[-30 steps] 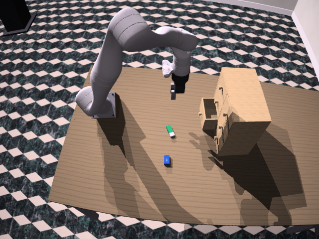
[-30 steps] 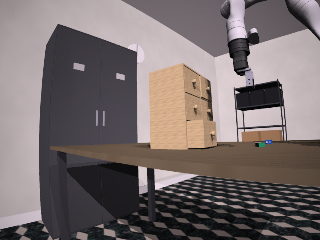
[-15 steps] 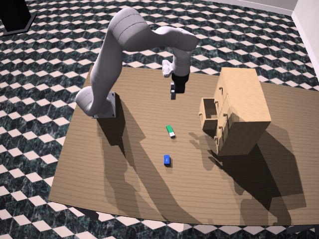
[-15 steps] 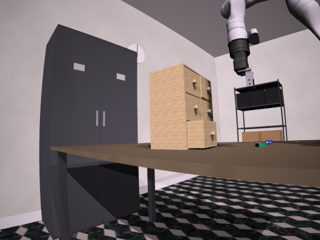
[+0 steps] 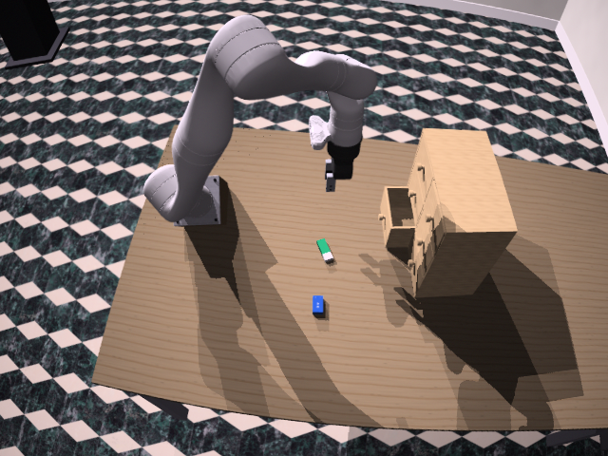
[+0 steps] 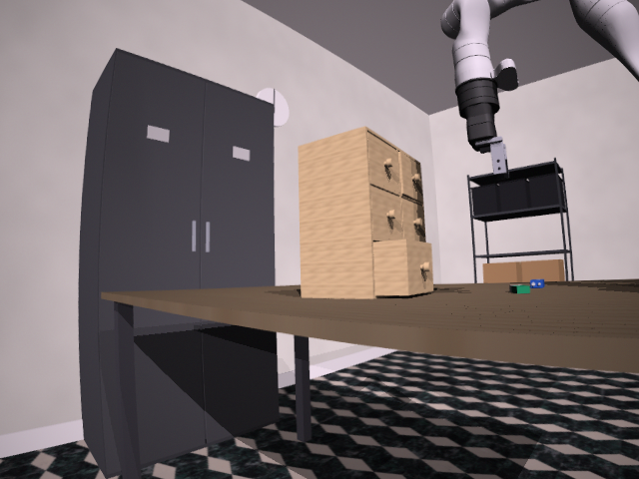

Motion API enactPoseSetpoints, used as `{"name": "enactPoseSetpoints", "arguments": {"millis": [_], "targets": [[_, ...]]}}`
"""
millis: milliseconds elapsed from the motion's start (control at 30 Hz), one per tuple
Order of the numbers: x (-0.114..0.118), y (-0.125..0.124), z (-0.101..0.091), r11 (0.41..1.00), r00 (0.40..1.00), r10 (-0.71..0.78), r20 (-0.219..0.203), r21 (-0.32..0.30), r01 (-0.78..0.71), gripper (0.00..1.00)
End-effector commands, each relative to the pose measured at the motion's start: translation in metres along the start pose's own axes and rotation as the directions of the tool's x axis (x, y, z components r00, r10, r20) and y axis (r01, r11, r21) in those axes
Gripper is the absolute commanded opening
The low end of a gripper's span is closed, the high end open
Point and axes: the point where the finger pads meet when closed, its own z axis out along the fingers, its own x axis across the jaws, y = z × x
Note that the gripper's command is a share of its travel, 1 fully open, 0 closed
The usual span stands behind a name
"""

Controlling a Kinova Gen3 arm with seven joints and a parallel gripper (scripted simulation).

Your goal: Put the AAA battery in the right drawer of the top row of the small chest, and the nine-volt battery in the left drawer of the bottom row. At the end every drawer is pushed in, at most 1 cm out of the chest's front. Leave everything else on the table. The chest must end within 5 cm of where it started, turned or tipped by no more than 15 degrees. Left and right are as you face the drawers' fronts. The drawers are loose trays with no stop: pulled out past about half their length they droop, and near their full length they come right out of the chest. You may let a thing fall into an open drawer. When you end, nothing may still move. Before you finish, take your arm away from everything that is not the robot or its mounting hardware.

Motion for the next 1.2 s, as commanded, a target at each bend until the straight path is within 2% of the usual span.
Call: {"name": "enactPoseSetpoints", "arguments": {"millis": [0, 267, 533, 733, 800, 967, 1167], "targets": [[-0.004, 0.000, 0.002, 1.000, 1.000, -0.008, 0.001, 0.003, 0.008, 0.67], [-0.021, -0.001, 0.010, 0.997, 0.998, -0.069, 0.007, 0.014, 0.069, 0.67], [-0.059, -0.005, 0.029, 0.975, 0.975, -0.221, 0.014, 0.040, 0.221, 0.67], [-0.096, -0.011, 0.048, 0.923, 0.925, -0.381, 0.009, 0.063, 0.379, 0.67], [-0.096, -0.011, 0.048, 0.923, 0.925, -0.381, 0.009, 0.063, 0.379, 0.67], [-0.127, -0.017, 0.065, 0.846, 0.849, -0.528, -0.003, 0.077, 0.527, 0.67], [-0.162, -0.024, 0.084, 0.711, 0.715, -0.699, -0.023, 0.079, 0.698, 0.67]]}}
